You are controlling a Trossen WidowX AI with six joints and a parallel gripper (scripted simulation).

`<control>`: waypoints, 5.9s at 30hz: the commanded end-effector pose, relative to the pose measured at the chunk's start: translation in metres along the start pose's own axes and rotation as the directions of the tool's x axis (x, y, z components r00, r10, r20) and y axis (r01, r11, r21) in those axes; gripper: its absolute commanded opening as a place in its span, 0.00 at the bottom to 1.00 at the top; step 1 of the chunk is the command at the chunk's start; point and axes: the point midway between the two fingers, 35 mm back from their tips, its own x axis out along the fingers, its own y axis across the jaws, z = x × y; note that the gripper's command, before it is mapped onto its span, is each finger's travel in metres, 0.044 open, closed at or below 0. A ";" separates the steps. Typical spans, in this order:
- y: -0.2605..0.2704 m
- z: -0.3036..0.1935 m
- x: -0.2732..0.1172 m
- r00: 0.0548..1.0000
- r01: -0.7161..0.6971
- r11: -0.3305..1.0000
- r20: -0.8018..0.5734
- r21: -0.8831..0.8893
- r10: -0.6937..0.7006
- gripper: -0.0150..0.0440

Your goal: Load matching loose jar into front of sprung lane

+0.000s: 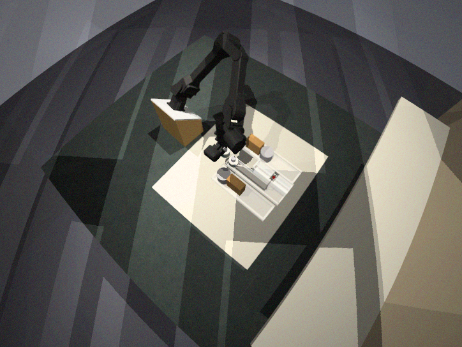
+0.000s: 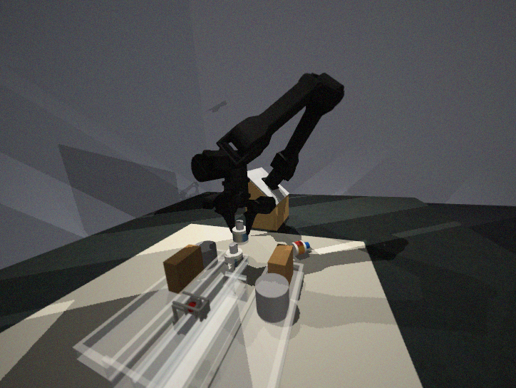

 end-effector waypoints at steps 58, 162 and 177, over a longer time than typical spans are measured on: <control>0.003 0.020 0.022 1.000 -0.009 1.000 -0.004 0.006 0.009 0.25; 0.005 0.056 0.017 1.000 -0.009 1.000 -0.002 0.004 0.009 0.25; 0.005 0.056 0.018 1.000 -0.009 1.000 -0.002 0.004 0.009 0.25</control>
